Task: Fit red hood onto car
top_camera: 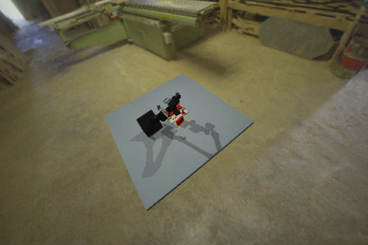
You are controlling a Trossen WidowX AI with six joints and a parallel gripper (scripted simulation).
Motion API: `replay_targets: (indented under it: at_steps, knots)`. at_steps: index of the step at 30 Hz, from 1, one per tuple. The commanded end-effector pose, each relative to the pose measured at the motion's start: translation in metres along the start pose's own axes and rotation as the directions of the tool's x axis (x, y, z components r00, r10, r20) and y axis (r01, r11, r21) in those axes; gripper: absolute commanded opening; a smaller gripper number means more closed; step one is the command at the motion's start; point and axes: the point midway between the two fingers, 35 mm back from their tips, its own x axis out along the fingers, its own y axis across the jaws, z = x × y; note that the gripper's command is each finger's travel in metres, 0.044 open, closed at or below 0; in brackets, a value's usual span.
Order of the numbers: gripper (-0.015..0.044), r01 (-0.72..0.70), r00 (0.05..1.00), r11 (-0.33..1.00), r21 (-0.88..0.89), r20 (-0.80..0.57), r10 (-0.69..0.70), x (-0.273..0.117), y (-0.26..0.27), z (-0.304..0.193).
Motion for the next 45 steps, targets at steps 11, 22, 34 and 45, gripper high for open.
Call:
replay_targets:
  at_steps: [11, 22, 34, 45]
  knots:
    - [0.0, -0.137, 0.99, 0.936, -0.323, -0.019, 0.138, 0.009, 0.039, 0.007]
    - [0.0, -0.192, 0.978, 0.941, -0.28, 0.03, 0.208, 0.051, 0.043, 0.004]
    - [0.0, -0.198, 0.976, 0.945, -0.259, 0.034, 0.213, 0.054, 0.043, 0.004]
    - [0.0, -0.201, 0.977, 0.959, -0.202, 0.034, 0.212, 0.054, 0.044, 0.004]
